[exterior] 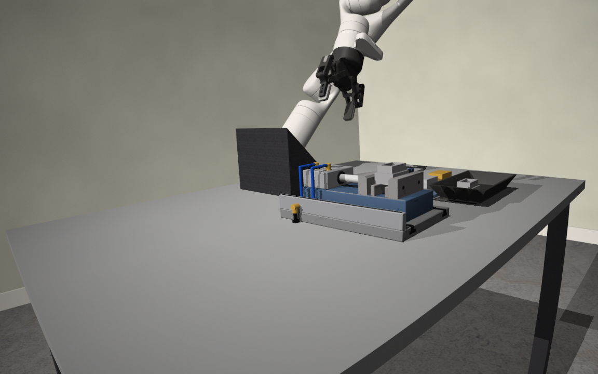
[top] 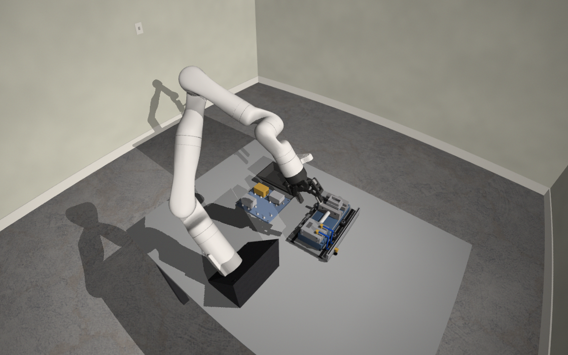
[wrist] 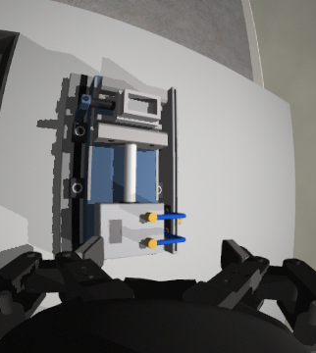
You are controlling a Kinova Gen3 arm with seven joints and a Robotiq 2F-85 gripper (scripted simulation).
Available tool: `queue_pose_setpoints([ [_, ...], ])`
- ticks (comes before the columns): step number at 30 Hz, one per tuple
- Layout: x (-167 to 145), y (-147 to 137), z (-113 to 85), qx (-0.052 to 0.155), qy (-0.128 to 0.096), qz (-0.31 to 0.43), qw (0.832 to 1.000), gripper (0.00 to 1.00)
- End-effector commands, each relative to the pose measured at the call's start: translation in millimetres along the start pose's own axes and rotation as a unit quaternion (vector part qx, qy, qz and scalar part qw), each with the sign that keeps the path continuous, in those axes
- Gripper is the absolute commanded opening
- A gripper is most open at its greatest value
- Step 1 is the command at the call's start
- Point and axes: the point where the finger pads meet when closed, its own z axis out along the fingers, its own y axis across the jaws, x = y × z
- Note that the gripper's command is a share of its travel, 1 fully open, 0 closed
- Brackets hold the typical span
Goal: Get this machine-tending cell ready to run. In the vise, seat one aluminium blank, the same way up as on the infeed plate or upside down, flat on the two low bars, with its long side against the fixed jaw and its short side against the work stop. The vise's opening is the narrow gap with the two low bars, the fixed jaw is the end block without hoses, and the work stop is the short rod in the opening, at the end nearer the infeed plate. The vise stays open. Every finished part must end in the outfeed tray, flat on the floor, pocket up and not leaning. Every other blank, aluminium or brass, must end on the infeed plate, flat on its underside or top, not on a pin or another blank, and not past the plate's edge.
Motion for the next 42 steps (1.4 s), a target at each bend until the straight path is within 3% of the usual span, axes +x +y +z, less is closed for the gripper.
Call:
queue_pose_setpoints([
  [1, 2, -4, -3.4, 0.004, 0.003, -0.001, 1.000, 1.00],
  [5, 2, -4, -3.4, 0.004, 0.003, -0.001, 1.000, 1.00],
  [6, 3, -18, -7.4, 0.019, 0.005, 0.002, 1.000, 1.00],
  [15, 3, -18, -7.4, 0.019, 0.005, 0.002, 1.000, 1.00],
  [16, 4, -31, -11.5, 0.034, 0.007, 0.004, 0.999, 1.00],
  [22, 4, -31, -11.5, 0.034, 0.007, 0.004, 0.999, 1.00],
  [23, 5, -43, -15.9, 0.048, 0.008, 0.006, 0.999, 1.00],
  [32, 5, -43, -15.9, 0.048, 0.008, 0.006, 0.999, 1.00],
  [33, 5, -55, -20.3, 0.062, 0.009, 0.008, 0.998, 1.00],
  [39, 5, -55, -20.3, 0.062, 0.009, 0.008, 0.998, 1.00],
  [40, 5, -67, -24.9, 0.075, 0.009, 0.009, 0.997, 1.00],
  [42, 5, -67, -24.9, 0.075, 0.009, 0.009, 0.997, 1.00],
])
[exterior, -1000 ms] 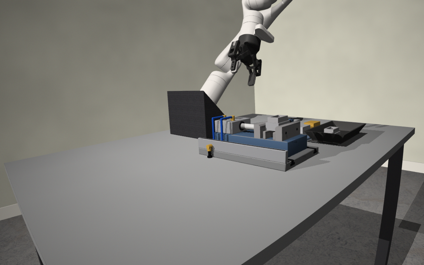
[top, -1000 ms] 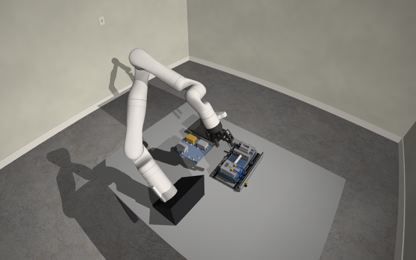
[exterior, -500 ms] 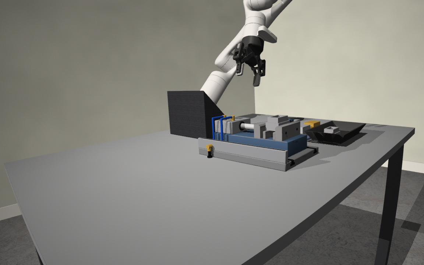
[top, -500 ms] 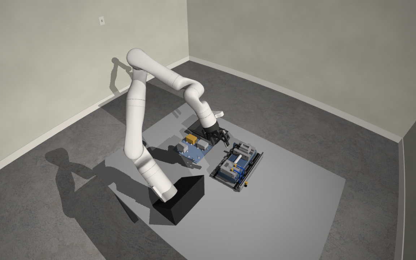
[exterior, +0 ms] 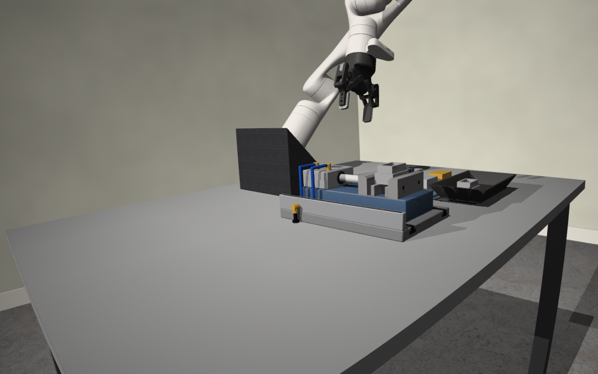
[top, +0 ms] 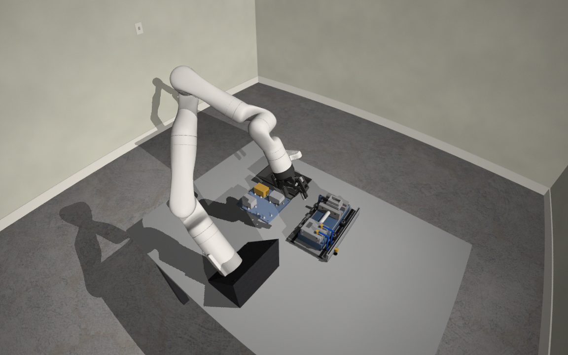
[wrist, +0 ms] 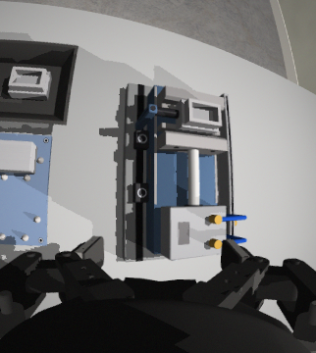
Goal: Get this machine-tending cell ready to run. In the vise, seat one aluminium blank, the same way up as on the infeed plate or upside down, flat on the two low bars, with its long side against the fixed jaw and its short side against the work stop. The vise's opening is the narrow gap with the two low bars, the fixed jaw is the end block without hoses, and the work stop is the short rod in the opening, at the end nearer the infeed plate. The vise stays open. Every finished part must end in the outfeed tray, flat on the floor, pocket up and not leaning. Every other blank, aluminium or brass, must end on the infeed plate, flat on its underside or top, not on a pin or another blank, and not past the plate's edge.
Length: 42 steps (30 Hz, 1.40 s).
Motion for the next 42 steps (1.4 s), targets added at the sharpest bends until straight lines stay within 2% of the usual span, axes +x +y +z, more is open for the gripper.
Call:
queue_pose_setpoints([
  [1, 2, -2, -2.5, 0.000, 0.003, -0.001, 1.000, 1.00],
  [7, 2, -2, -2.5, 0.000, 0.003, -0.001, 1.000, 1.00],
  [8, 1, -14, -5.4, 0.013, 0.003, 0.000, 1.000, 1.00],
  [14, 1, -14, -5.4, 0.013, 0.003, 0.000, 1.000, 1.00],
  [15, 1, -25, -8.4, 0.025, 0.002, 0.001, 1.000, 1.00],
  [24, 1, -25, -8.4, 0.025, 0.002, 0.001, 1.000, 1.00],
  [25, 0, -36, -11.4, 0.037, 0.001, 0.002, 0.999, 1.00],
  [30, 0, -36, -11.4, 0.037, 0.001, 0.002, 0.999, 1.00],
  [31, -1, -47, -14.5, 0.048, 0.000, 0.003, 0.999, 1.00],
  [37, -1, -47, -14.5, 0.048, 0.000, 0.003, 0.999, 1.00],
  [38, -3, -57, -17.6, 0.058, -0.002, 0.003, 0.998, 1.00],
  [42, -3, -57, -17.6, 0.058, -0.002, 0.003, 0.998, 1.00],
])
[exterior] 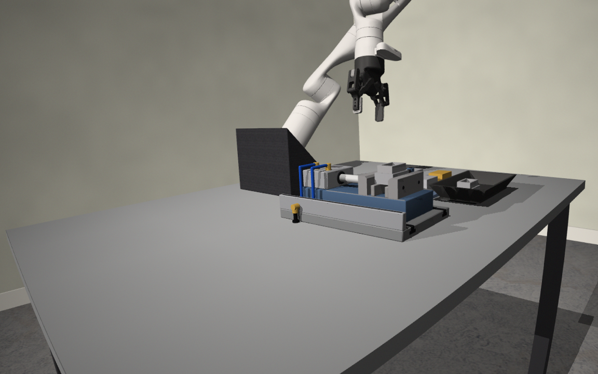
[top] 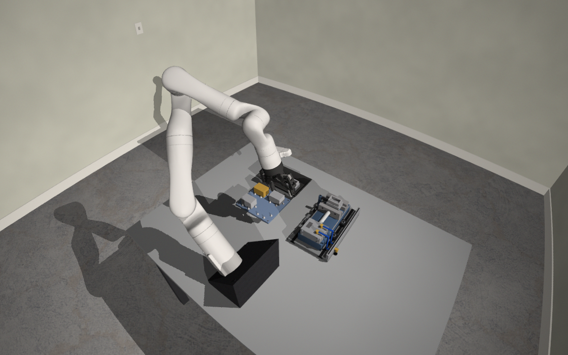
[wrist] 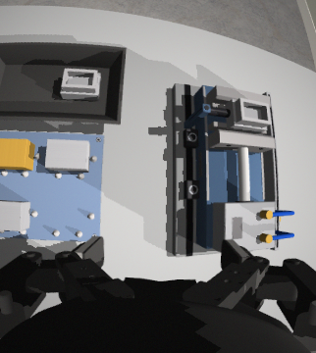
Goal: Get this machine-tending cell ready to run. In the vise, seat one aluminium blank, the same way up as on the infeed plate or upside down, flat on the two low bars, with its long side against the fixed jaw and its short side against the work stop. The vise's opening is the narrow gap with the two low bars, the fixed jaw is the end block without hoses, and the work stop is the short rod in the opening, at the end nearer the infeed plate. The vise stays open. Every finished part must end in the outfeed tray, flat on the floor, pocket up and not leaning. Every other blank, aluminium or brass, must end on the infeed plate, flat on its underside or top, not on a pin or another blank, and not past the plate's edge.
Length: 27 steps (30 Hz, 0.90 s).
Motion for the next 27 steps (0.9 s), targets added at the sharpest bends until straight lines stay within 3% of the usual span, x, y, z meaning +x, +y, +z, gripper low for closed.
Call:
queue_pose_setpoints([
  [1, 1, 0, -1.5, -0.001, 0.002, -0.001, 1.000, 1.00],
  [3, -1, -10, -3.4, 0.009, 0.000, 0.000, 1.000, 1.00],
  [8, -1, -10, -3.4, 0.009, 0.000, 0.000, 1.000, 1.00],
  [9, -2, -20, -5.4, 0.019, -0.002, 0.000, 1.000, 1.00],
  [16, -2, -20, -5.4, 0.019, -0.002, 0.000, 1.000, 1.00],
  [17, -4, -29, -7.3, 0.028, -0.004, 0.000, 1.000, 1.00],
  [27, -6, -38, -9.3, 0.036, -0.006, 0.001, 0.999, 1.00],
])
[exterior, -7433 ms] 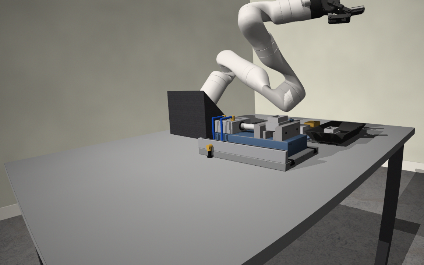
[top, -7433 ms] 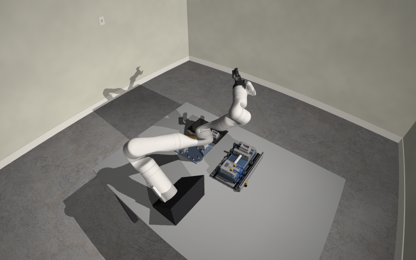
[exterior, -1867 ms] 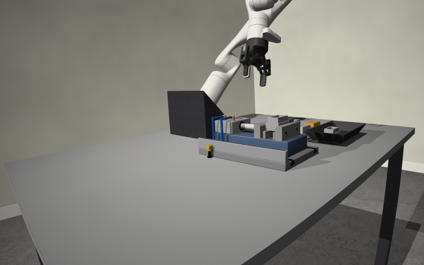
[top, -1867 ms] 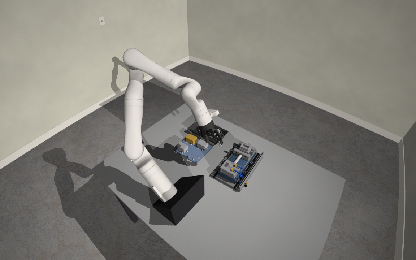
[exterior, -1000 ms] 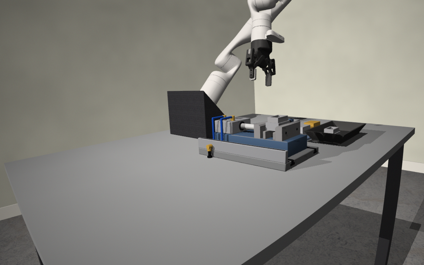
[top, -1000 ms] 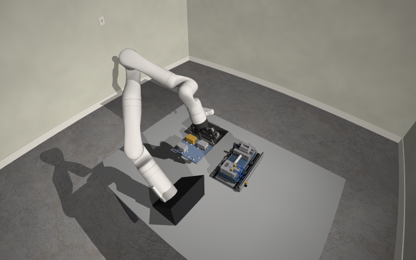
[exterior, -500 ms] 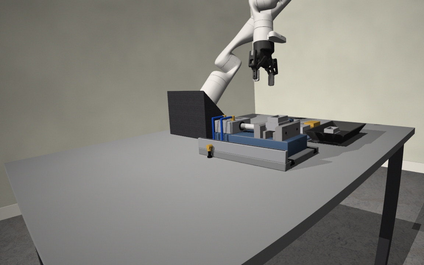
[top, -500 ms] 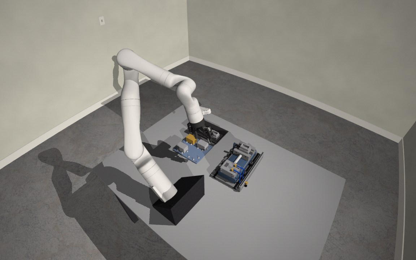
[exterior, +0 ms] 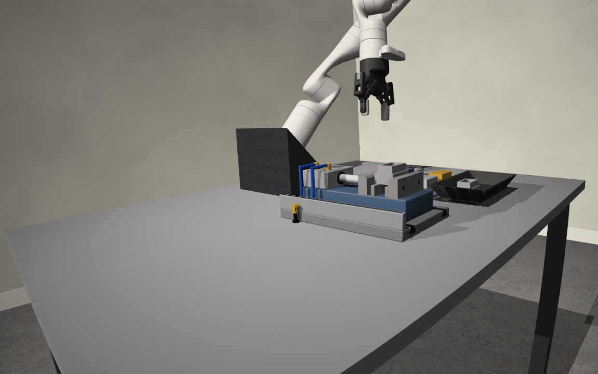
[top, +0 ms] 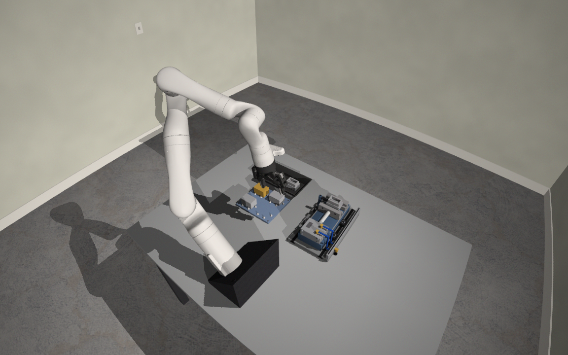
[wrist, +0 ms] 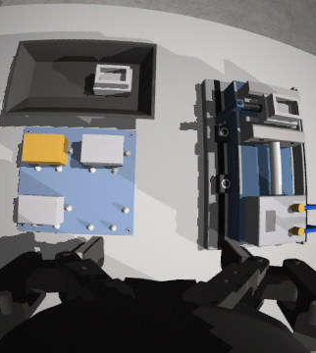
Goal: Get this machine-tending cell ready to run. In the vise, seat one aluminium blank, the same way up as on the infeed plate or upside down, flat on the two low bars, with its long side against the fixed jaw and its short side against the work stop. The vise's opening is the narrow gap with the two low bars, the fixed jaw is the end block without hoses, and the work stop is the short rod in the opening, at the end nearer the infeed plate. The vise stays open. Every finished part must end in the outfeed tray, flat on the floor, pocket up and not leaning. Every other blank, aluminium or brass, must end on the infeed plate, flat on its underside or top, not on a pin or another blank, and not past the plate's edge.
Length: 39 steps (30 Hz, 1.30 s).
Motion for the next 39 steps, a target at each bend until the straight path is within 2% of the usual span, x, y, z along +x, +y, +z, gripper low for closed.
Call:
queue_pose_setpoints([
  [1, 1, 0, -1.2, -0.001, 0.002, -0.001, 1.000, 1.00],
  [2, -1, -9, -2.6, 0.007, -0.001, -0.001, 1.000, 1.00],
  [7, -1, -9, -2.6, 0.007, -0.001, -0.001, 1.000, 1.00],
  [8, -3, -17, -3.9, 0.015, -0.003, -0.001, 1.000, 1.00],
  [13, -3, -17, -3.9, 0.015, -0.003, -0.001, 1.000, 1.00],
  [14, -5, -25, -5.2, 0.022, -0.006, 0.000, 1.000, 1.00],
  [19, -5, -25, -5.2, 0.022, -0.006, 0.000, 1.000, 1.00],
  [20, -8, -32, -6.5, 0.029, -0.008, 0.000, 1.000, 1.00],
  [25, -8, -32, -6.5, 0.029, -0.008, 0.000, 1.000, 1.00],
  [26, -10, -39, -7.8, 0.035, -0.011, 0.000, 0.999, 1.00],
  [31, -10, -39, -7.8, 0.035, -0.011, 0.000, 0.999, 1.00],
  [32, -12, -45, -9.1, 0.041, -0.013, 0.000, 0.999, 1.00],
  [39, -14, -51, -10.3, 0.047, -0.016, 0.000, 0.999, 1.00],
])
